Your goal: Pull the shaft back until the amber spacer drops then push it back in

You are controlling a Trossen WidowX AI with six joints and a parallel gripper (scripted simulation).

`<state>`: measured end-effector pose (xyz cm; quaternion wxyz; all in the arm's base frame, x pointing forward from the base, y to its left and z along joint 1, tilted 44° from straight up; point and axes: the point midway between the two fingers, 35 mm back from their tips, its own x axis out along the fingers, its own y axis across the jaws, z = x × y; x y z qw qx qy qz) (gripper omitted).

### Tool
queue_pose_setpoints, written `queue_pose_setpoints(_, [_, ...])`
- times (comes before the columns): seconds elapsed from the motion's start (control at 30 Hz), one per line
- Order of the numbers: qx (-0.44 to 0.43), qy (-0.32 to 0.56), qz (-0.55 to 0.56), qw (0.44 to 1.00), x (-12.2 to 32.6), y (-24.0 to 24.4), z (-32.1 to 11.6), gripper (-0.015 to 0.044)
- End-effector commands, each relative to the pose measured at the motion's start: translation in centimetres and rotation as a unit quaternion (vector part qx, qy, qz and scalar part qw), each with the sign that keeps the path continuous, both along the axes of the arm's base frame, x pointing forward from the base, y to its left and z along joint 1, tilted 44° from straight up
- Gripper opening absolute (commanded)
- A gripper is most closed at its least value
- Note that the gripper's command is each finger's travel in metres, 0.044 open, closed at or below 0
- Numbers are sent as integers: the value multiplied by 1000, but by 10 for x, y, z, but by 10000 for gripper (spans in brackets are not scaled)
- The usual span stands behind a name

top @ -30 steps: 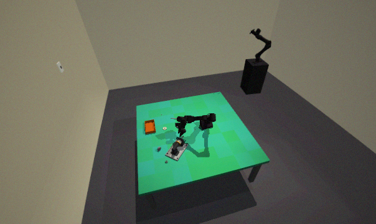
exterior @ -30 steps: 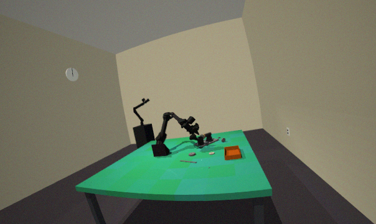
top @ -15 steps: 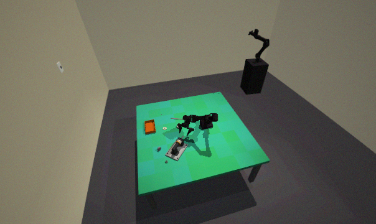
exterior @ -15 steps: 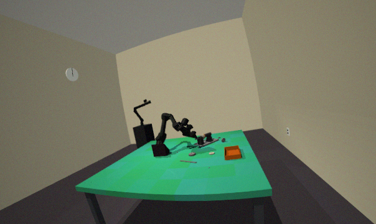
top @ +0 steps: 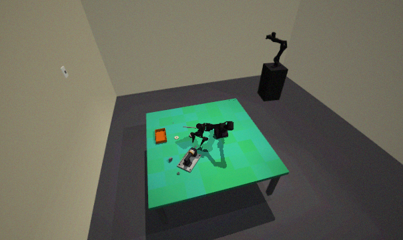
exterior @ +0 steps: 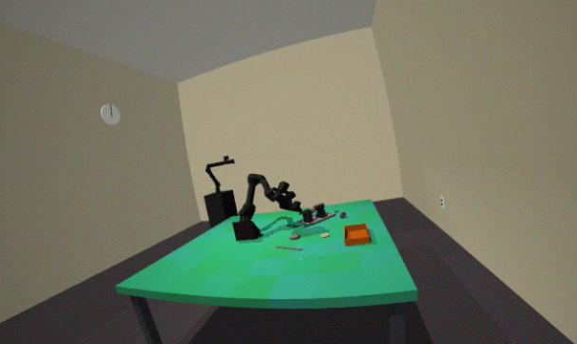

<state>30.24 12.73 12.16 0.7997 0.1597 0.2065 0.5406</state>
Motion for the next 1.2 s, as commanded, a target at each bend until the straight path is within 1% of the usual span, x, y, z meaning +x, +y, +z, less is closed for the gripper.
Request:
queue_pose_setpoints(0.0, [0, -2, 2, 1000, -1, 0, 0, 440])
queue_pose_setpoints(0.47, [0, -2, 2, 1000, 0, 3, -1, 440])
queue_pose_setpoints(1.17, [0, -2, 2, 1000, 10, 34, -6, 440])
